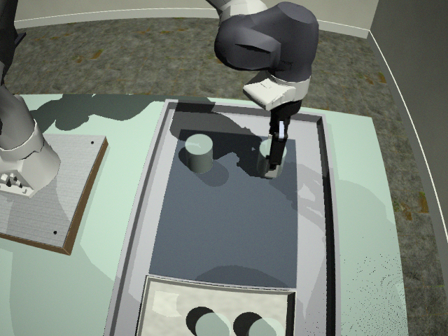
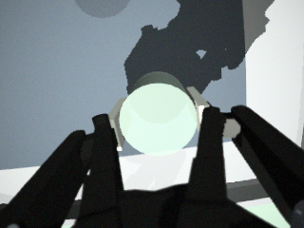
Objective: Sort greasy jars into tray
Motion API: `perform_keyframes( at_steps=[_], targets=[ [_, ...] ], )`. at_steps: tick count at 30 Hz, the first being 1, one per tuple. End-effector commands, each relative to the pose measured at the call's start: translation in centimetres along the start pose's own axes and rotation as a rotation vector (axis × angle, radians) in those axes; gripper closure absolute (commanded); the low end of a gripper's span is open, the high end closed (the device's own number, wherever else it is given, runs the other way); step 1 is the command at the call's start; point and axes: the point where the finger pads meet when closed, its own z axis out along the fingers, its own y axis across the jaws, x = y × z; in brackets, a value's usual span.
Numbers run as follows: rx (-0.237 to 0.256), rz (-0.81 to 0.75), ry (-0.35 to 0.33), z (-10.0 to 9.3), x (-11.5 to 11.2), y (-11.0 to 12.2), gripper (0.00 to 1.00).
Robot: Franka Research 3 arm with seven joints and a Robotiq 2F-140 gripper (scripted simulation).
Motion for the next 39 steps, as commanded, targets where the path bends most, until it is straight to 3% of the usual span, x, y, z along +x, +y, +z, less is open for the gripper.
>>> perform_keyframes(
  at_steps=[1, 39],
  targets=[
    [-0.002, -0.001, -0.002, 0.05, -0.07, -0.03, 0.57],
    [-0.002, -0.001, -0.002, 0.05, -0.07, -0.03, 0.63]
  ],
)
